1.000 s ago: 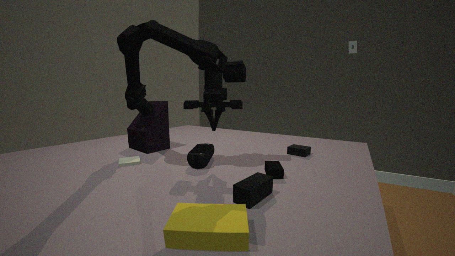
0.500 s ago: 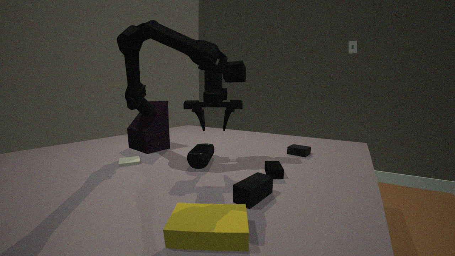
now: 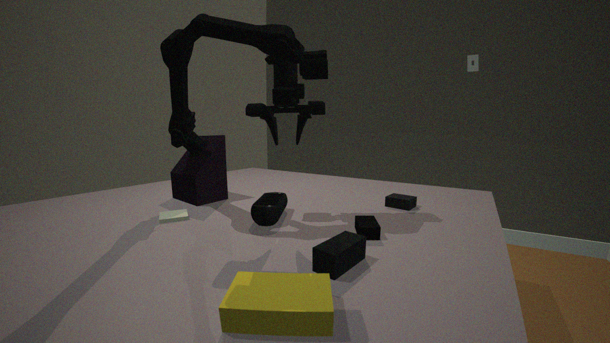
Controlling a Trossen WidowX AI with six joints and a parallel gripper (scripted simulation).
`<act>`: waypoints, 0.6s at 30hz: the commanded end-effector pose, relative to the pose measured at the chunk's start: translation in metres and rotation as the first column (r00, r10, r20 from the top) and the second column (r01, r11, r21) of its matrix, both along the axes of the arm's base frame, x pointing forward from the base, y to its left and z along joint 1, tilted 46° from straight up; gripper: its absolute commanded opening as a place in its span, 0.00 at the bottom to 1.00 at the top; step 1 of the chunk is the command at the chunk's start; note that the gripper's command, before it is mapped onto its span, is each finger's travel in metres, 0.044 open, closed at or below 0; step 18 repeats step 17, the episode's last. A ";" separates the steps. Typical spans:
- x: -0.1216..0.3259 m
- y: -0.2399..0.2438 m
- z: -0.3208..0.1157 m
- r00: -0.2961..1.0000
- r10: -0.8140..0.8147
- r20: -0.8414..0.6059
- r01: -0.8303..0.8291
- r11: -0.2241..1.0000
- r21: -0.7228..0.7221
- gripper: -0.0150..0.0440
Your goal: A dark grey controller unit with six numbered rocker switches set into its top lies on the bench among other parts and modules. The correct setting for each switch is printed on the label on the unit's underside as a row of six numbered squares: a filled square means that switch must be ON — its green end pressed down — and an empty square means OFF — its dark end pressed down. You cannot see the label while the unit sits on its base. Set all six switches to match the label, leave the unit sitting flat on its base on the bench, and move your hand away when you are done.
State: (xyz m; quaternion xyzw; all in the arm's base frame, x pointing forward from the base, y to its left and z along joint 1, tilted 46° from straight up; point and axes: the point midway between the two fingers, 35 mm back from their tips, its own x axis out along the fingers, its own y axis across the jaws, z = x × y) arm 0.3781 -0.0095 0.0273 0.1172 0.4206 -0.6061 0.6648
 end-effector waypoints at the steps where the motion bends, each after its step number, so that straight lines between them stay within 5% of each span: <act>1: -0.002 0.003 0.007 1.000 -0.016 -0.004 0.016 1.000 0.000 0.47; 6: -0.002 0.003 0.007 1.000 -0.016 -0.004 0.016 1.000 0.000 0.25; 18: -0.002 0.003 0.007 1.000 -0.016 -0.004 0.016 1.000 0.000 0.25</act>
